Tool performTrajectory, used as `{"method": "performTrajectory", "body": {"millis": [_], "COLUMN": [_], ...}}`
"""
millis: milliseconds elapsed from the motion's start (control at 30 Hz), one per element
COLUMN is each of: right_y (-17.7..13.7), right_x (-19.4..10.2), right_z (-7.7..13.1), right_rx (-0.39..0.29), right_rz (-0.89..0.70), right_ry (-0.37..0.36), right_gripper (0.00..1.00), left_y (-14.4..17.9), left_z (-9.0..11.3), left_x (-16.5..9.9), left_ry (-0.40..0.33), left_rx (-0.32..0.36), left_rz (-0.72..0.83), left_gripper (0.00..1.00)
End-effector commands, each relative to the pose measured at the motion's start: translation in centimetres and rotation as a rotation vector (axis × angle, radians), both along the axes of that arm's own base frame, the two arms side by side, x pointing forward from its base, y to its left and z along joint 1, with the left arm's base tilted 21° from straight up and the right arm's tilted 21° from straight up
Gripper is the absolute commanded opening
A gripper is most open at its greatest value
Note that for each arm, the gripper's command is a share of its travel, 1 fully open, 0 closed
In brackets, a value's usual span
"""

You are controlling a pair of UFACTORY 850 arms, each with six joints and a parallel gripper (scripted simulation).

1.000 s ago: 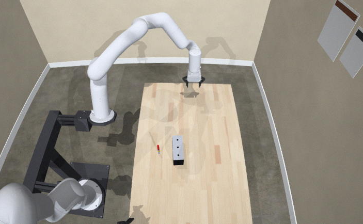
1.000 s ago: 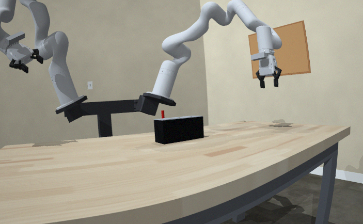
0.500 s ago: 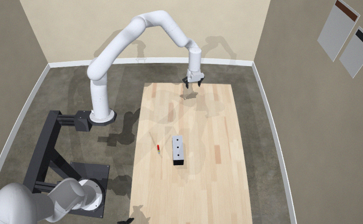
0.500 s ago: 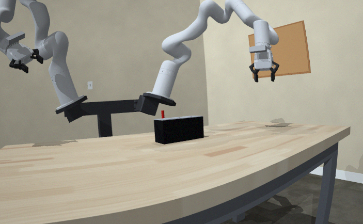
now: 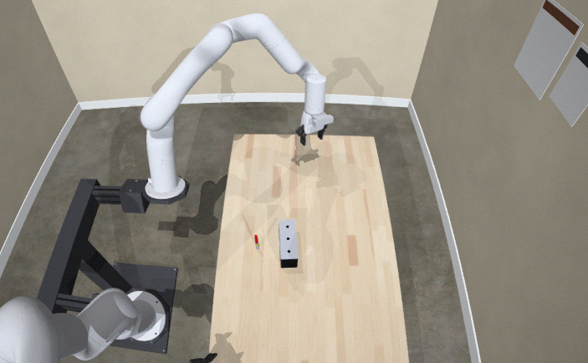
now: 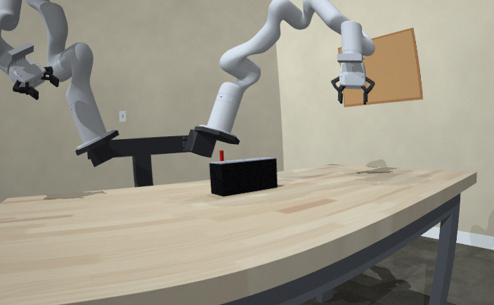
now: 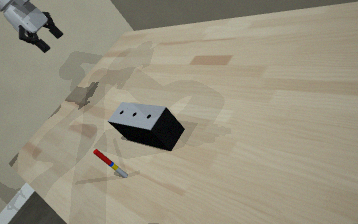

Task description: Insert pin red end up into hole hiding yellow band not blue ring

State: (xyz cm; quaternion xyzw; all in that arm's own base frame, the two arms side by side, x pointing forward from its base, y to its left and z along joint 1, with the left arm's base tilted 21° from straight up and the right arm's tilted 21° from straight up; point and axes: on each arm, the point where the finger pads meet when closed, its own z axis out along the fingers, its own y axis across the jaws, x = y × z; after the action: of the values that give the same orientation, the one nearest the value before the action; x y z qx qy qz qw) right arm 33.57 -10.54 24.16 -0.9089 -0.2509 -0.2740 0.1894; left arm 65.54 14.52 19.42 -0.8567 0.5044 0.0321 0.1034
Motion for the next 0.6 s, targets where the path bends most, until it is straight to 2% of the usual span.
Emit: {"method": "performTrajectory", "body": {"millis": [0, 300, 333, 567], "right_y": [0.0, 0.0, 0.0, 0.0], "right_x": [0.0, 0.0, 0.0, 0.0], "right_z": [0.1, 0.1, 0.1, 0.1], "right_rx": [-0.001, -0.001, -0.001, -0.001], "right_rz": [0.0, 0.0, 0.0, 0.0], "right_ry": [-0.001, -0.001, -0.001, -0.001], "right_gripper": [1.0, 1.0, 1.0, 1.0], "left_y": [-0.2, -0.2, -4.3, -4.3], "left_z": [0.2, 0.2, 1.6, 1.6], "left_x": [-0.1, -0.1, -1.4, -1.4], "left_ry": [-0.011, -0.011, -0.046, -0.048], "left_rx": [0.006, 0.006, -0.058, -0.061], "left_rz": [0.033, 0.033, 0.302, 0.316], "left_gripper": [1.0, 1.0, 1.0, 1.0]}}
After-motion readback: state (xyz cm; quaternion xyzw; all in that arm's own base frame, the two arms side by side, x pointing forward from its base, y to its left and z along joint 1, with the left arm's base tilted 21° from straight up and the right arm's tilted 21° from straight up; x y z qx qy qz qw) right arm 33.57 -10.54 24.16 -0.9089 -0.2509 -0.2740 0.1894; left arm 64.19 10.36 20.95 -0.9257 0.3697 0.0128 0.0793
